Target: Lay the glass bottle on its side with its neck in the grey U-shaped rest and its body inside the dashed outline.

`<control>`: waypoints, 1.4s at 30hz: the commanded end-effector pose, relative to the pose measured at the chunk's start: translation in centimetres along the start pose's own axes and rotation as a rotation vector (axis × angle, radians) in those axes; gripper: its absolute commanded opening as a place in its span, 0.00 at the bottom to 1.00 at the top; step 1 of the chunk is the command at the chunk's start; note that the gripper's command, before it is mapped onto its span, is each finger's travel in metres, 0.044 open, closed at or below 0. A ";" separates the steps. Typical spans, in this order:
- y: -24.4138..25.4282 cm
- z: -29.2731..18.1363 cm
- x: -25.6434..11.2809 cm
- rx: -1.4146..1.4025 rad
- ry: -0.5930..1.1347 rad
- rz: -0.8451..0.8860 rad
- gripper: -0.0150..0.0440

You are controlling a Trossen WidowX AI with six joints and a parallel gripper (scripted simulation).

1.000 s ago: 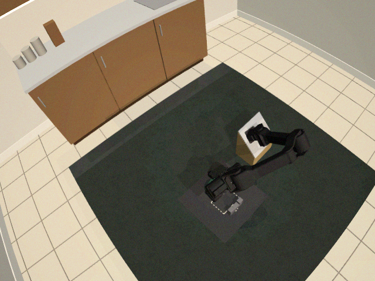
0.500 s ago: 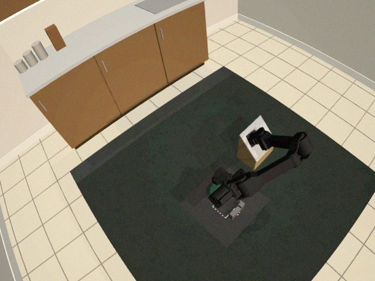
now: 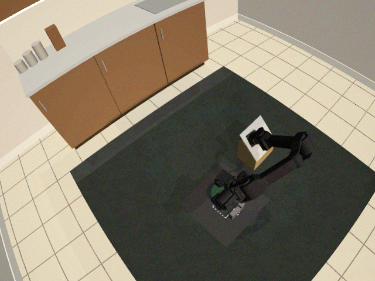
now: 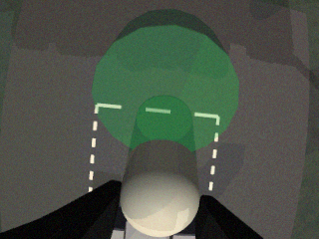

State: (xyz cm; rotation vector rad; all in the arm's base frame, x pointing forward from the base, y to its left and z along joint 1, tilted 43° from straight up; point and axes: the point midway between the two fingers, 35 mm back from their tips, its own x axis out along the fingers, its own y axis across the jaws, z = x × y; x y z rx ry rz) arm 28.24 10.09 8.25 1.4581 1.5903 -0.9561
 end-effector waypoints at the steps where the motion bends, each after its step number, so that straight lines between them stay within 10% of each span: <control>1: -0.1 -1.0 0.1 -0.003 0.009 -0.001 0.46; 42: -0.5 -5.3 1.0 0.028 -0.048 0.016 0.46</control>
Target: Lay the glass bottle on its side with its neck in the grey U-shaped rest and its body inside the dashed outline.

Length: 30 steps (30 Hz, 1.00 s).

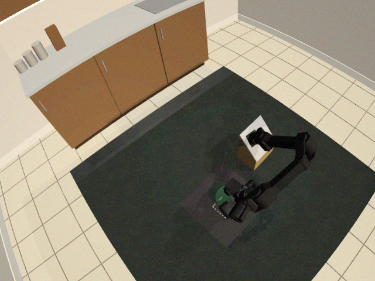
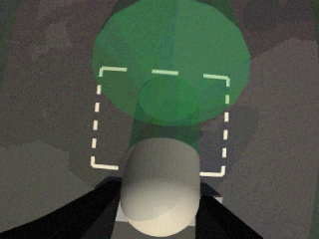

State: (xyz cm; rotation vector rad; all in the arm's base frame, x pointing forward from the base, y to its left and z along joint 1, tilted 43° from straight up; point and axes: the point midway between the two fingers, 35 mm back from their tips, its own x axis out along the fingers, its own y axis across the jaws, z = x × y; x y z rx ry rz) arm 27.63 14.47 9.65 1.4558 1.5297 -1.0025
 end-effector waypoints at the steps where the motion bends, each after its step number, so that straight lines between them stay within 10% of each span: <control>1: -0.2 -0.9 0.3 -0.002 0.002 -0.002 0.46; 30: -0.6 -3.9 1.6 -0.004 0.011 0.014 0.46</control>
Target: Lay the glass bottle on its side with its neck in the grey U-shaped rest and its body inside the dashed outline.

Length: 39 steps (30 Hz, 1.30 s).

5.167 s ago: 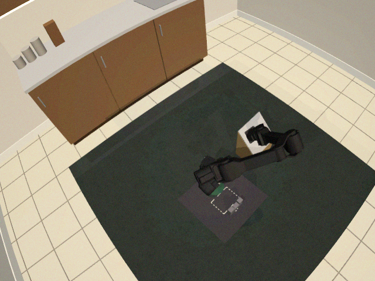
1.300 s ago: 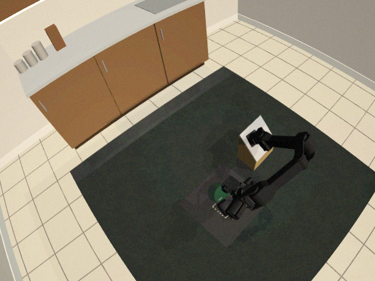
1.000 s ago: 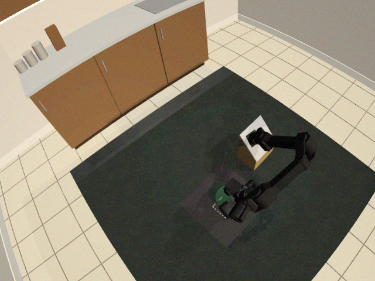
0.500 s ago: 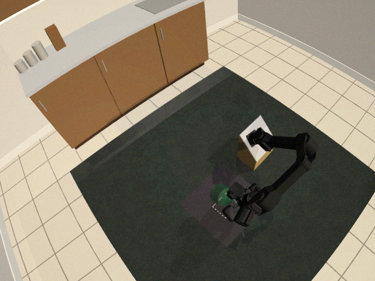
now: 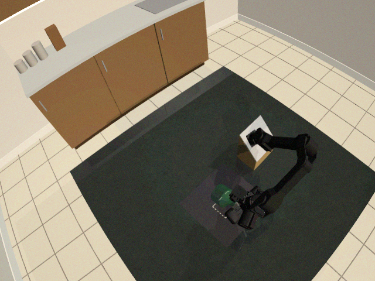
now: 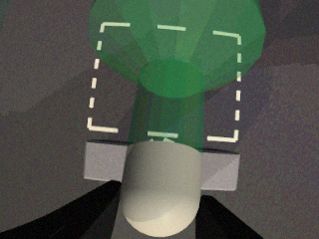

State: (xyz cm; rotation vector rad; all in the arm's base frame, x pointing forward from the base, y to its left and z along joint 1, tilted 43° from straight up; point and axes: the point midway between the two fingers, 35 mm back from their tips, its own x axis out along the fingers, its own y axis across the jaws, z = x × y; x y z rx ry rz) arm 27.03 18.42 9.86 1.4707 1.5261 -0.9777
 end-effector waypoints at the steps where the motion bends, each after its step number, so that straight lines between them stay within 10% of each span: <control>1: -0.1 -0.2 0.3 0.003 -0.002 -0.003 0.46; 39: -0.3 -2.3 1.6 -0.018 0.014 0.007 0.46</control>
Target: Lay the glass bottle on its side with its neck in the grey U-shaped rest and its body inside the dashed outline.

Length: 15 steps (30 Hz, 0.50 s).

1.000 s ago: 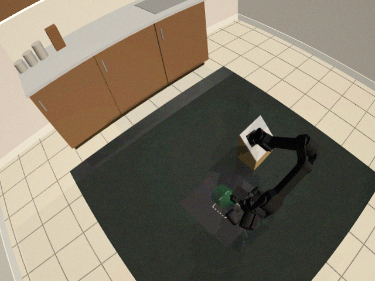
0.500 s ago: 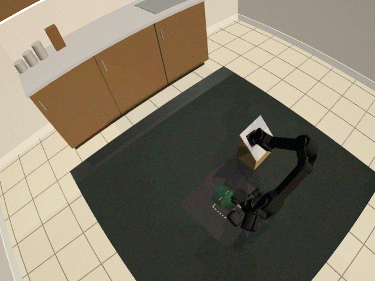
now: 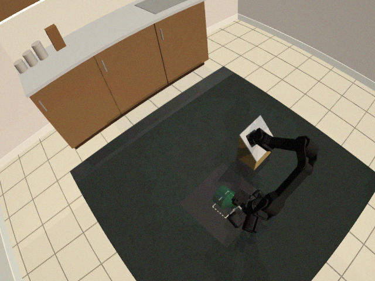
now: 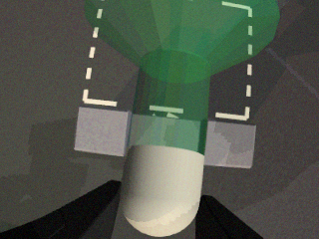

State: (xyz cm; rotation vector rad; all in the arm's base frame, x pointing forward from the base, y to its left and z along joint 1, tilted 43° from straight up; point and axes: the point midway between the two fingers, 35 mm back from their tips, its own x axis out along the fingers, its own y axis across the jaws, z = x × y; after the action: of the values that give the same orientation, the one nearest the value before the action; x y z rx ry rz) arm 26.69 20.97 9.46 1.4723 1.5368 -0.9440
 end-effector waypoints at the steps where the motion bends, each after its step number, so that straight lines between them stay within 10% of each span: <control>1: 0.0 -0.1 0.3 0.003 -0.002 -0.001 0.46; 15: -0.1 -0.8 0.9 -0.006 0.004 0.001 0.46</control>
State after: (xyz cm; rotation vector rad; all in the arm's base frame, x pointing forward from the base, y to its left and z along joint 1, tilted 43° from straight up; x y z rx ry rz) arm 26.56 21.89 9.18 1.4703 1.5433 -0.9302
